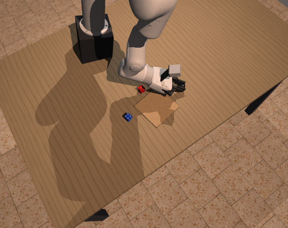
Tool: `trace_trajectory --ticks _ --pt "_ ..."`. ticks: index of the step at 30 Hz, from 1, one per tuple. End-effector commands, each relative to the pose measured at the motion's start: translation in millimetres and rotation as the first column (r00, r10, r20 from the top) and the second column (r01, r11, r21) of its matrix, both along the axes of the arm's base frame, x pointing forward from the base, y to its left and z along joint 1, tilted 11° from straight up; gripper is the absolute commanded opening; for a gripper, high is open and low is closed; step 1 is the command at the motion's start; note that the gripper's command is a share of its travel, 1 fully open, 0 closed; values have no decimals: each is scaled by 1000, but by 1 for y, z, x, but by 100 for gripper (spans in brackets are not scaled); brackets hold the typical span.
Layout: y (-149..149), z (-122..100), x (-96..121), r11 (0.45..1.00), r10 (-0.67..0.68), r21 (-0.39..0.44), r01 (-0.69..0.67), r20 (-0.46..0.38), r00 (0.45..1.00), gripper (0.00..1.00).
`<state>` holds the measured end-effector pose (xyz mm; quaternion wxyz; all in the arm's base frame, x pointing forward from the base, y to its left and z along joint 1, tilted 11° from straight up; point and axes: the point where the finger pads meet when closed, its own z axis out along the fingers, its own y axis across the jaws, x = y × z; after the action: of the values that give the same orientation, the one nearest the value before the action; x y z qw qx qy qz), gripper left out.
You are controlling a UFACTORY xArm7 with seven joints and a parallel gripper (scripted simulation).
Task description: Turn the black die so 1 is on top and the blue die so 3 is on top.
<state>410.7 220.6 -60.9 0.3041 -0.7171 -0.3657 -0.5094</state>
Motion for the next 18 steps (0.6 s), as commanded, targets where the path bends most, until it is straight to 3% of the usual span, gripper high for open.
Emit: trace_trajectory --ticks 1,17,18 --pt "0 1 1 1000 -1 0 1 2 1000 21" --pt "0 1 1 1000 -1 0 1 2 1000 21" --pt "0 1 1 1000 -1 0 1 2 1000 25"
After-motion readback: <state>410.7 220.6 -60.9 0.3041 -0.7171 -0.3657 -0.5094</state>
